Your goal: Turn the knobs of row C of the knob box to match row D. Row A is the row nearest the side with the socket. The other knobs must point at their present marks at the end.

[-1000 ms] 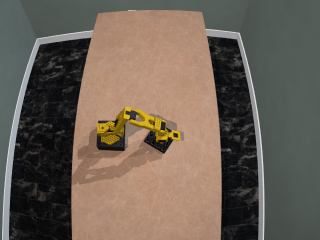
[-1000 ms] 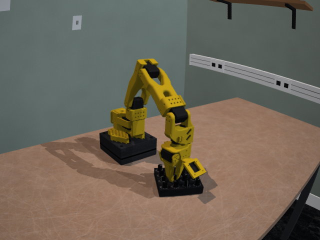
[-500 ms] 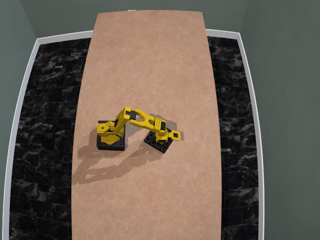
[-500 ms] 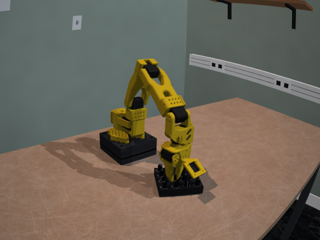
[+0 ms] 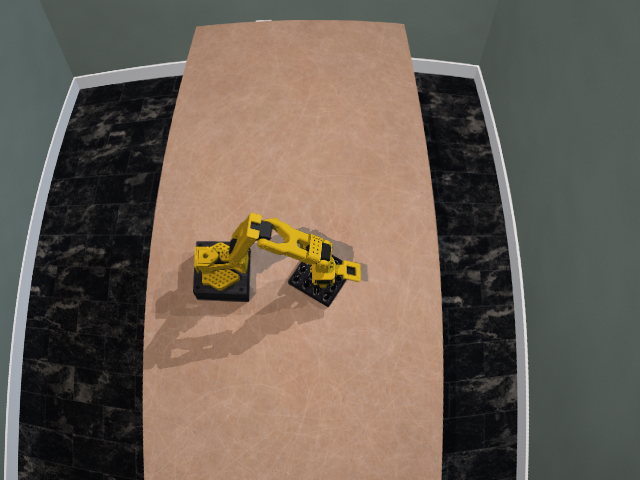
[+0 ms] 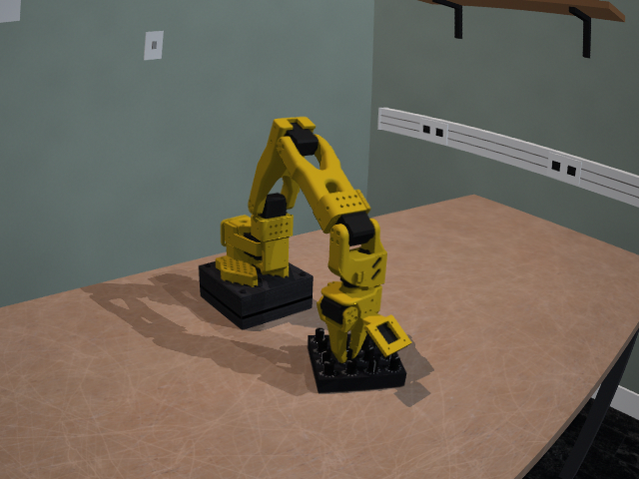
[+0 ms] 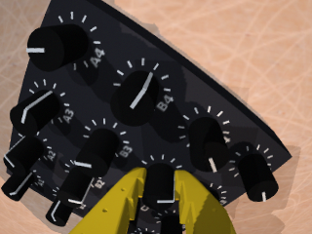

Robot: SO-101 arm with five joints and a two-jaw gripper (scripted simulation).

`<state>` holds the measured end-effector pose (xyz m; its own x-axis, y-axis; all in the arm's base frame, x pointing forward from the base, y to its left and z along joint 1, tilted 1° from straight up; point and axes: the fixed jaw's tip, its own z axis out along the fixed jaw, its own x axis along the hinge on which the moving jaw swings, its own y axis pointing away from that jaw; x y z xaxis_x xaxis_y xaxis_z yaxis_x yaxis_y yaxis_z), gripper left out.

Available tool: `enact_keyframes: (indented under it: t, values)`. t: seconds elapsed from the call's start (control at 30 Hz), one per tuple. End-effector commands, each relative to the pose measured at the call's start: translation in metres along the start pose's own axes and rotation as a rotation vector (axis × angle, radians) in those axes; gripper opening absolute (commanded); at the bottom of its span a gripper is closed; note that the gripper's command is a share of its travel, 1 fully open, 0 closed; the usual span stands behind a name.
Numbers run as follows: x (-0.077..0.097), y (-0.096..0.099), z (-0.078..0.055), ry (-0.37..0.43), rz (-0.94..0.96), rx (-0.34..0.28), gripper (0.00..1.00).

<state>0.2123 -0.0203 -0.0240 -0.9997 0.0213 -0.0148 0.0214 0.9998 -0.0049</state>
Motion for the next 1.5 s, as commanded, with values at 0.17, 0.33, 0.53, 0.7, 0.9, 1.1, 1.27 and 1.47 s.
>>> enact_keyframes:
  t: [0.17, 0.33, 0.53, 0.7, 0.9, 1.1, 1.27, 1.47]
  values:
    - [0.004, 0.001, 0.0, 0.007, 0.01, -0.004, 0.08]
    - [0.004, 0.001, 0.0, 0.007, 0.01, -0.004, 0.08]
    - [0.004, 0.001, -0.001, 0.007, 0.01, -0.004, 0.08]
    - [0.004, 0.001, -0.004, 0.007, 0.01, -0.004, 0.08]
    - [0.003, 0.001, -0.008, 0.007, 0.01, -0.004, 0.08]
    - [0.003, 0.001, -0.016, 0.007, 0.01, -0.004, 0.08]
    - [0.003, 0.001, -0.024, 0.007, 0.01, -0.004, 0.08]
    - [0.003, 0.001, -0.03, 0.007, 0.01, -0.004, 0.08]
